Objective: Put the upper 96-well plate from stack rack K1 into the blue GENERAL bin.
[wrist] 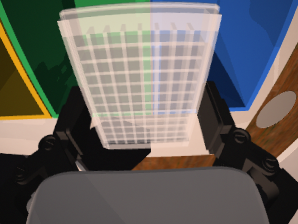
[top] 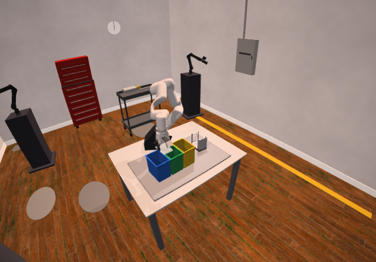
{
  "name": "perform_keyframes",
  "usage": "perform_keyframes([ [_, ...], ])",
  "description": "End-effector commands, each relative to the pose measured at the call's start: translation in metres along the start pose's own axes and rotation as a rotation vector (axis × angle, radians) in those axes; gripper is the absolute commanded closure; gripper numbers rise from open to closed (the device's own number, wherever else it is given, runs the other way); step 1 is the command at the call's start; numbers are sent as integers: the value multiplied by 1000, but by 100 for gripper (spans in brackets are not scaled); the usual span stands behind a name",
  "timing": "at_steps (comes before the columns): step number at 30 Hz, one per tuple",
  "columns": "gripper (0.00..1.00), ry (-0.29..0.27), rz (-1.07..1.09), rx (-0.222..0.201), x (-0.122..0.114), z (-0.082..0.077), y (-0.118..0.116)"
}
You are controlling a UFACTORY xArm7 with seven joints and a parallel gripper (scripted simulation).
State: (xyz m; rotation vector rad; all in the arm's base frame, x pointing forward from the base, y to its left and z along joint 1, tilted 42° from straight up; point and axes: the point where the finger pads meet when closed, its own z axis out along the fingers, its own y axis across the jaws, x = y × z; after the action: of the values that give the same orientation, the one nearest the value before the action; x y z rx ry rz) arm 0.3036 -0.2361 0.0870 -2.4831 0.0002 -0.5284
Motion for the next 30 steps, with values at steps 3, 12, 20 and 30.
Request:
perform_keyframes([
  [3,100,2,0,-2,4,0,23],
  [12,100,2,0,-2,7,0,46],
  [20,100,2,0,-2,10,1,73],
  [30,100,2,0,-2,11,1,77],
])
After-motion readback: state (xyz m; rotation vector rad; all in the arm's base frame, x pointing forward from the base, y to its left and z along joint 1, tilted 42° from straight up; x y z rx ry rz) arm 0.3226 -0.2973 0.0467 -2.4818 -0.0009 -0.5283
